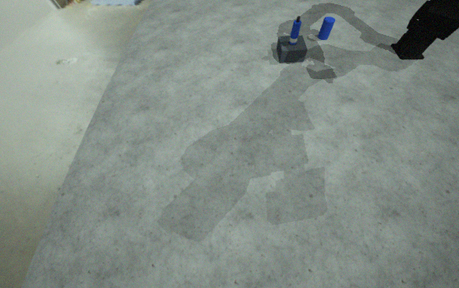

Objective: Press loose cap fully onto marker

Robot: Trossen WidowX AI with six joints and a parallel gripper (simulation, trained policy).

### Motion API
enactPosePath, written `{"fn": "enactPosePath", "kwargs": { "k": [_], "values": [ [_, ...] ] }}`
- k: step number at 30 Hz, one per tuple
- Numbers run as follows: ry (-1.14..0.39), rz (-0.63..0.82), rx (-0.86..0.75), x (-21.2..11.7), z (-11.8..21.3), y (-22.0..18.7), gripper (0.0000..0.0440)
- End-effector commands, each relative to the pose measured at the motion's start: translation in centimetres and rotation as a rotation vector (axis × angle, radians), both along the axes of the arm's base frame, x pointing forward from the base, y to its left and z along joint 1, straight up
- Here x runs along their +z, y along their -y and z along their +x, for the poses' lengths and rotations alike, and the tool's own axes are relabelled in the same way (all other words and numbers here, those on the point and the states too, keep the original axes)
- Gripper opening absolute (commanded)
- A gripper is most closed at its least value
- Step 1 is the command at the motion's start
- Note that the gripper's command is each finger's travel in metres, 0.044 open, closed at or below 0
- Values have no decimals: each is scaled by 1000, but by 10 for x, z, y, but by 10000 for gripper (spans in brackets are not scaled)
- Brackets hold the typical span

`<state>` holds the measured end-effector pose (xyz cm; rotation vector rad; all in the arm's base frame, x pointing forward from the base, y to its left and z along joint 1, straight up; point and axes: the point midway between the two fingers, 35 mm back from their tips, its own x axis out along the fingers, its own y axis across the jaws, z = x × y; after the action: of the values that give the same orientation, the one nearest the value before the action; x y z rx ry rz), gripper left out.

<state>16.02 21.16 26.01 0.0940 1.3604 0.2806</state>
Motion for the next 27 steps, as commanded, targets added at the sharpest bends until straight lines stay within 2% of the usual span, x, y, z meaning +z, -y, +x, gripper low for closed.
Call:
{"fn": "enactPosePath", "kwargs": {
  "k": [1,27],
  "values": [
    [-13,1,-37,0,6,7,333],
    [-67,-13,-292,-3,49,63,332]
  ]
}}
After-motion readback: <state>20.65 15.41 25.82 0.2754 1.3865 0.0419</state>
